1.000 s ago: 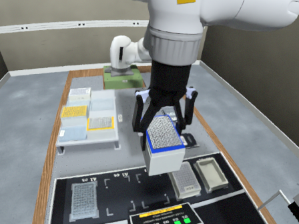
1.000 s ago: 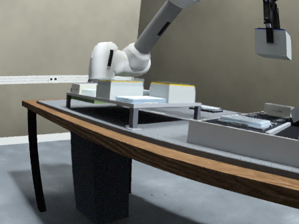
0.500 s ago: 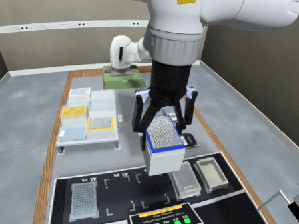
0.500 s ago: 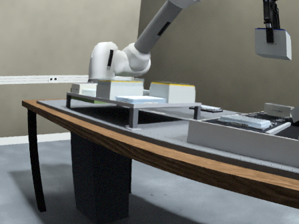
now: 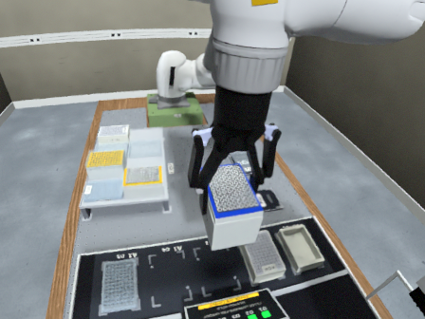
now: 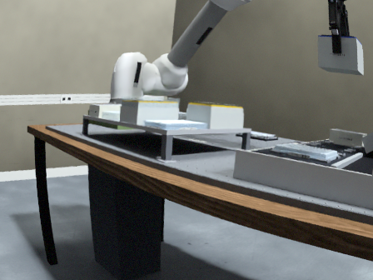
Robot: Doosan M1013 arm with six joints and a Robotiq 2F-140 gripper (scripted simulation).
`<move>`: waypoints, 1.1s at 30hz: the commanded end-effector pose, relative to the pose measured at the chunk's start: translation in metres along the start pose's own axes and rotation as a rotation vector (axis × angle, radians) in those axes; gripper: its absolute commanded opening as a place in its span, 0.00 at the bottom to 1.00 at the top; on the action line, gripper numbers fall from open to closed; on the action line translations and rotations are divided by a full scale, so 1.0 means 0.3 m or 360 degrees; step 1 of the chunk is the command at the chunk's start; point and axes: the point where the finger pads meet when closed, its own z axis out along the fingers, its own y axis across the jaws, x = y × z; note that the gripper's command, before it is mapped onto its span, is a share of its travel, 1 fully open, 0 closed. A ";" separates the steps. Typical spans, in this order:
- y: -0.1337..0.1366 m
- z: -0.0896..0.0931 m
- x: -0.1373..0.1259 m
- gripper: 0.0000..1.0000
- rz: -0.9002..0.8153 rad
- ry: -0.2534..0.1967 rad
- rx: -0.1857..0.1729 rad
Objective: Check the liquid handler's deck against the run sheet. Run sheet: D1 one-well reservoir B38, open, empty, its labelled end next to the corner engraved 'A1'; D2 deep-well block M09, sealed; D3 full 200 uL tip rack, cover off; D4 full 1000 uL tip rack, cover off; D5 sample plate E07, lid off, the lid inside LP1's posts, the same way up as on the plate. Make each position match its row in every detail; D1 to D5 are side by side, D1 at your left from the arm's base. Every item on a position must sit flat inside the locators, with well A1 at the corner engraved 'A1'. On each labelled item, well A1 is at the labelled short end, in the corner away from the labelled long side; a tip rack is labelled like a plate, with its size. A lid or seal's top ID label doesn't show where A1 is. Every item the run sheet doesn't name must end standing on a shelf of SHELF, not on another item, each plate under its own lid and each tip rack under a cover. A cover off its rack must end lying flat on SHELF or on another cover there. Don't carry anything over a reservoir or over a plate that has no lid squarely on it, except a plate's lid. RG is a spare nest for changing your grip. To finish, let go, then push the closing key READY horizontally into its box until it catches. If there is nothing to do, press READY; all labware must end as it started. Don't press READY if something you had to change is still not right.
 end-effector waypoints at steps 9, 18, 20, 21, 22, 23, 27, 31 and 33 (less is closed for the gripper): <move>0.009 -0.021 -0.002 0.10 0.0002 0.0003 0.0004; 0.011 -0.014 -0.118 0.10 0.0000 0.0009 0.0003; 0.012 -0.014 -0.151 0.10 0.0000 0.0009 0.0003; 0.012 -0.014 -0.151 0.10 0.0000 0.0009 0.0003; 0.012 -0.014 -0.151 0.10 0.0000 0.0009 0.0003; 0.011 -0.014 -0.168 0.10 0.0001 0.0009 0.0003; 0.012 -0.013 -0.235 0.10 0.0000 0.0009 0.0003; 0.013 -0.013 -0.302 0.10 0.0000 0.0008 0.0004; 0.013 -0.013 -0.335 0.10 0.0000 0.0008 0.0004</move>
